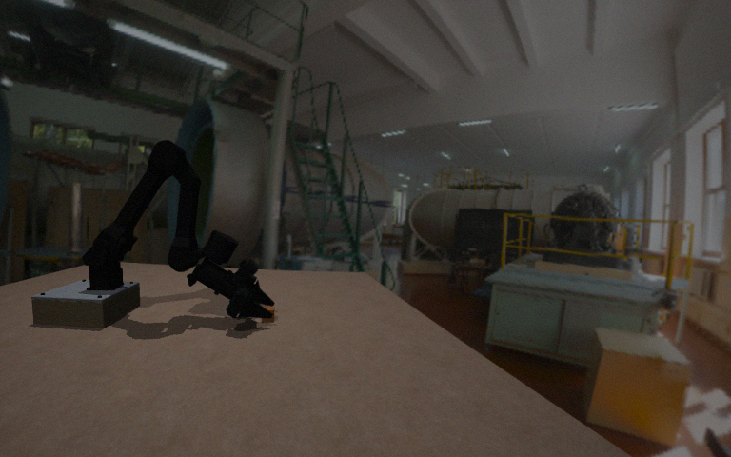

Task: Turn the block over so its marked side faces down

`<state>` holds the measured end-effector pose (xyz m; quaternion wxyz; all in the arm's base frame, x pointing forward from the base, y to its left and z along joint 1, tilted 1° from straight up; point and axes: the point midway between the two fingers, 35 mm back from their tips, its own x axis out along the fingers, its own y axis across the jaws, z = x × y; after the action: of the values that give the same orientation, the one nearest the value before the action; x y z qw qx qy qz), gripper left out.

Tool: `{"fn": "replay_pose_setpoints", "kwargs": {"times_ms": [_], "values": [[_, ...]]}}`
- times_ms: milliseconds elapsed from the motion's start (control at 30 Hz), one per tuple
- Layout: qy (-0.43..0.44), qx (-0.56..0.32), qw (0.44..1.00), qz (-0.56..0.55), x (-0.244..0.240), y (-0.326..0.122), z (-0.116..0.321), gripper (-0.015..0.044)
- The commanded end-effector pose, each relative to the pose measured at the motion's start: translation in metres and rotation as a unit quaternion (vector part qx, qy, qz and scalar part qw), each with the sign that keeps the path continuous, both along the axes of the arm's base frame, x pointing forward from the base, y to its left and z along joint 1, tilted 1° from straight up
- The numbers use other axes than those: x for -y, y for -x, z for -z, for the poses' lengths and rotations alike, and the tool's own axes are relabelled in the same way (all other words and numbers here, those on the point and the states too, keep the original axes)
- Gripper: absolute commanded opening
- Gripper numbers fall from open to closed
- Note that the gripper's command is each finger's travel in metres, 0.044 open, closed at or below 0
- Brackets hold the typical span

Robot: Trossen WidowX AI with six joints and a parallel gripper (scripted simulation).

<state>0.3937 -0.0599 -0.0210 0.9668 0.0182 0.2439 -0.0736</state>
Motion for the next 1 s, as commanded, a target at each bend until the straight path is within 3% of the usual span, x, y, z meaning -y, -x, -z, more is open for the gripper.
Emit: {"fn": "replay_pose_setpoints", "kwargs": {"times_ms": [0,400,633,833,967], "values": [[0.000,0.000,1.000,-0.003,-0.001,0.000,0.000,0.0440],[0.000,-0.003,1.000,-0.003,0.000,-0.001,0.000,0.0440],[-0.018,-0.123,0.992,-0.003,0.001,-0.012,-0.016,0.0440],[-0.035,-0.237,0.971,-0.002,-0.002,0.008,-0.059,0.0440],[-0.038,-0.253,0.967,-0.002,-0.003,0.014,-0.066,0.0440]]}}
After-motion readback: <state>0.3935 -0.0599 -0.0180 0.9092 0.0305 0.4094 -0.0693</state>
